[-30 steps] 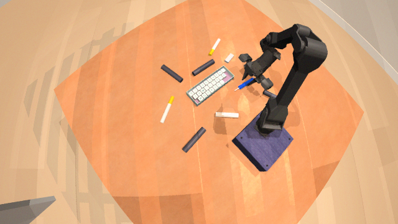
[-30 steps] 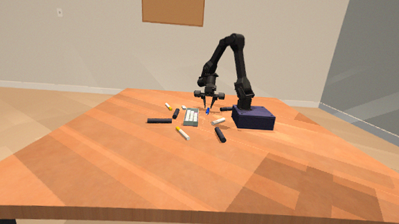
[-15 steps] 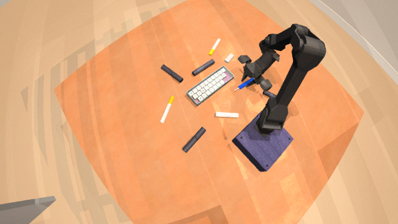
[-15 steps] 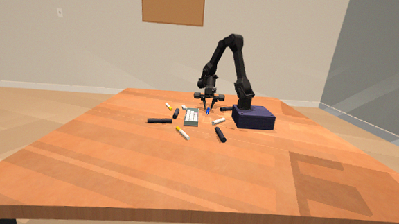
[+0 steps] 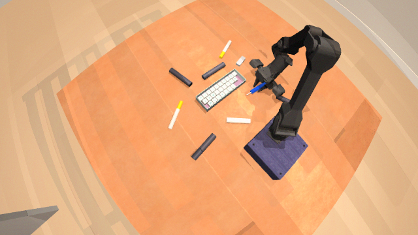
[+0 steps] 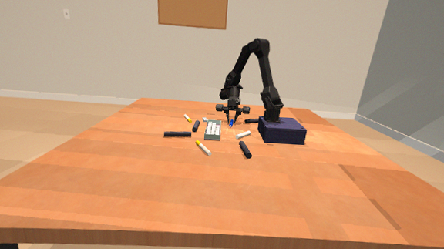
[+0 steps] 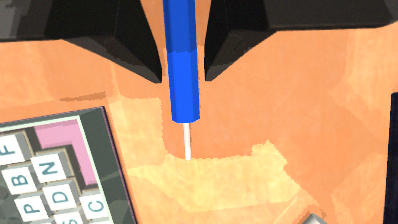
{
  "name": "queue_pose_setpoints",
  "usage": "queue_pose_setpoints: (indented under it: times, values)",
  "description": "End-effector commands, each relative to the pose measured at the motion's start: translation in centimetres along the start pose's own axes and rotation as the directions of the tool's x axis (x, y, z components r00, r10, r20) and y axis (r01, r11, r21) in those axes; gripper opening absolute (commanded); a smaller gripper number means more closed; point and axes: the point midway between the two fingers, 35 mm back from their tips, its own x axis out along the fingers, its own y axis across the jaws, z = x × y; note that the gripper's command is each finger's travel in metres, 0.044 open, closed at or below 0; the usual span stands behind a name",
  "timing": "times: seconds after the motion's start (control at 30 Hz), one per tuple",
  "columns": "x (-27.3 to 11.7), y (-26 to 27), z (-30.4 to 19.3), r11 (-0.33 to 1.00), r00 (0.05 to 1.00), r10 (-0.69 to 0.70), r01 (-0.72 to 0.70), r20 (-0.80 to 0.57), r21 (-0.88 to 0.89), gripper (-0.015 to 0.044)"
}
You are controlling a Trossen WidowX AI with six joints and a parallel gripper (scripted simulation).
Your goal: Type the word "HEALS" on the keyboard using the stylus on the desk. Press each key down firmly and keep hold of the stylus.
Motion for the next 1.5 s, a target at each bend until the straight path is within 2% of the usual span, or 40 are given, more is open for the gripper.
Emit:
queue_pose_setpoints:
  times: [0.0,0.07,0.37,0.73,1.03,1.23,1.47]
  values:
    - [0.0,0.0,0.0,1.0,1.0,0.0,0.0,0.0,0.0,0.0045]
    - [0.0,0.0,0.0,1.0,1.0,0.0,0.0,0.0,0.0,0.0]
    - [-0.1,0.0,0.0,1.0,1.0,0.0,0.0,0.0,0.0,0.0]
    - [-4.3,0.0,2.4,1.0,1.0,0.0,0.0,0.0,0.0,0.0]
    - [-4.4,0.0,2.5,1.0,1.0,0.0,0.0,0.0,0.0,0.0]
    - [-3.5,0.0,2.9,0.998,0.998,0.063,-0.063,-0.017,-0.001,0.0]
    - [-2.7,-0.6,3.7,0.983,0.979,0.181,-0.179,-0.097,0.031,0.0]
